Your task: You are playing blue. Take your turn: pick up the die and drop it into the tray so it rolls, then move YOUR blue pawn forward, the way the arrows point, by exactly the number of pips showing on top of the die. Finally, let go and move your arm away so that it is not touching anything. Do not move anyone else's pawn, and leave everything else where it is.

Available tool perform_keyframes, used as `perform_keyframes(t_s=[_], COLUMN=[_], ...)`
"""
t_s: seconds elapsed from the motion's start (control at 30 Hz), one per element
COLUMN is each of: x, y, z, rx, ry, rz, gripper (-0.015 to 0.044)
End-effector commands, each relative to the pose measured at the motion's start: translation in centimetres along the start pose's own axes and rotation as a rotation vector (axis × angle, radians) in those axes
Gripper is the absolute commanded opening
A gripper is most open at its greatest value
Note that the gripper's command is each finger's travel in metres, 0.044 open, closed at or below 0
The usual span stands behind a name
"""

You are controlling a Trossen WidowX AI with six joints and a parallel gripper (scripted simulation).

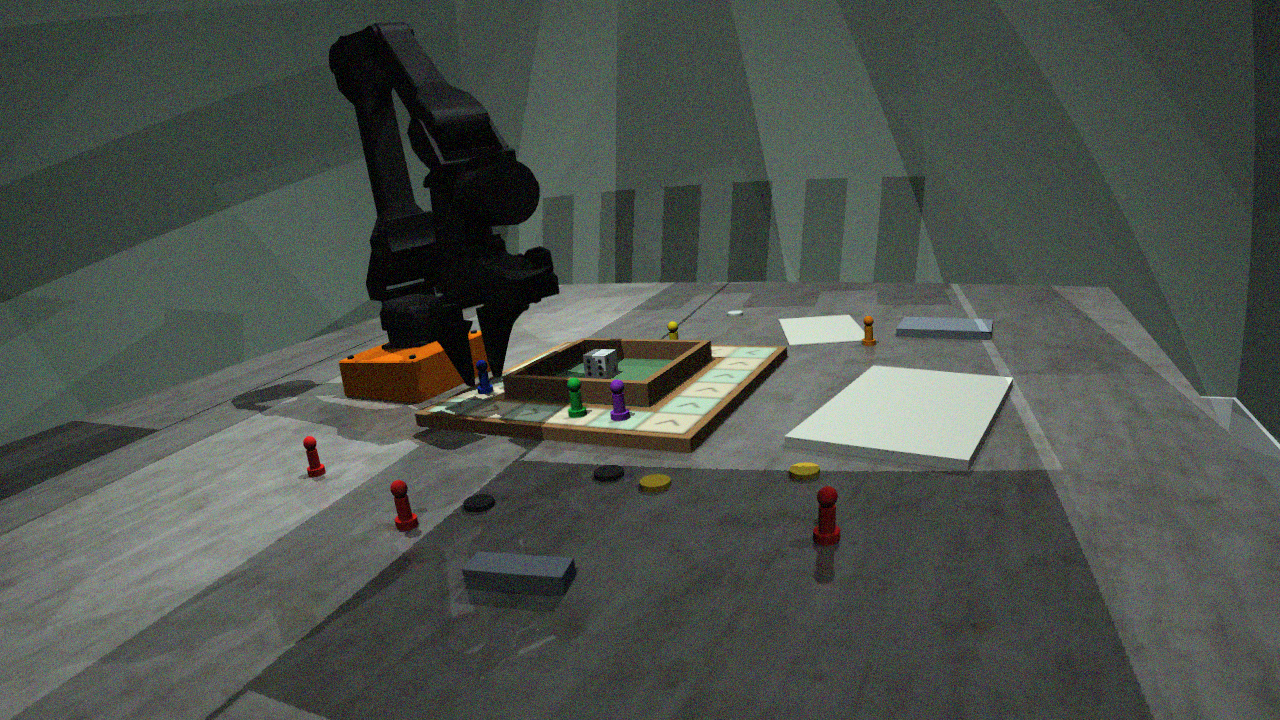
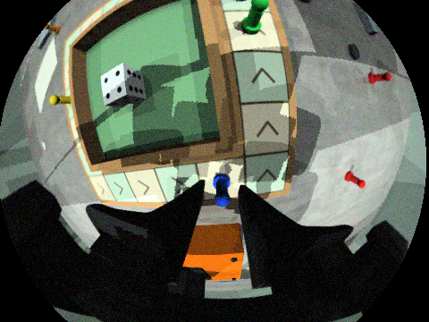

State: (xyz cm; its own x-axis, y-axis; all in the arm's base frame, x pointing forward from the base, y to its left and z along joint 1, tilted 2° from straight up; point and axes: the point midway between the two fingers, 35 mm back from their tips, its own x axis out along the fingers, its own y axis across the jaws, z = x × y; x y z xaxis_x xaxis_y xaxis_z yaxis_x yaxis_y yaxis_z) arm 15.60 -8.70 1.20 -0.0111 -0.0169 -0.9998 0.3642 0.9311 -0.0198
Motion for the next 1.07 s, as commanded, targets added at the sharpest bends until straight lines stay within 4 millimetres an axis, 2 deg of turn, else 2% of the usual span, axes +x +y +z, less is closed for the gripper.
perform_keyframes(t_s=[0.0,0.13,0.23,0.3,0.4,0.6,0.67,0.8,0.83,1.03], x=[-0.2,-4.2,-5.0,-5.0,-6.1,-11.7,-13.0,-13.2,-12.3,-12.3], y=[0.0,0.0,0.0,0.0,0.6,5.6,6.7,6.8,6.1,6.1], z=[0.0,0.1,0.0,0.0,0.2,-0.7,-1.3,-1.3,-0.8,-0.8], rx=[0.0,-0.004,-0.005,-0.005,-0.027,-0.22,-0.263,-0.269,-0.247,-0.247], ry=[-0.001,0.004,0.005,0.005,0.005,0.006,0.006,0.007,0.002,0.002], rz=[-0.001,-0.004,-0.005,-0.005,-0.004,0.002,0.003,0.003,-0.001,-0.001], gripper=[0.0262,0.0367,0.044,0.044,0.044,0.044,0.044,0.044,0.044,0.044])
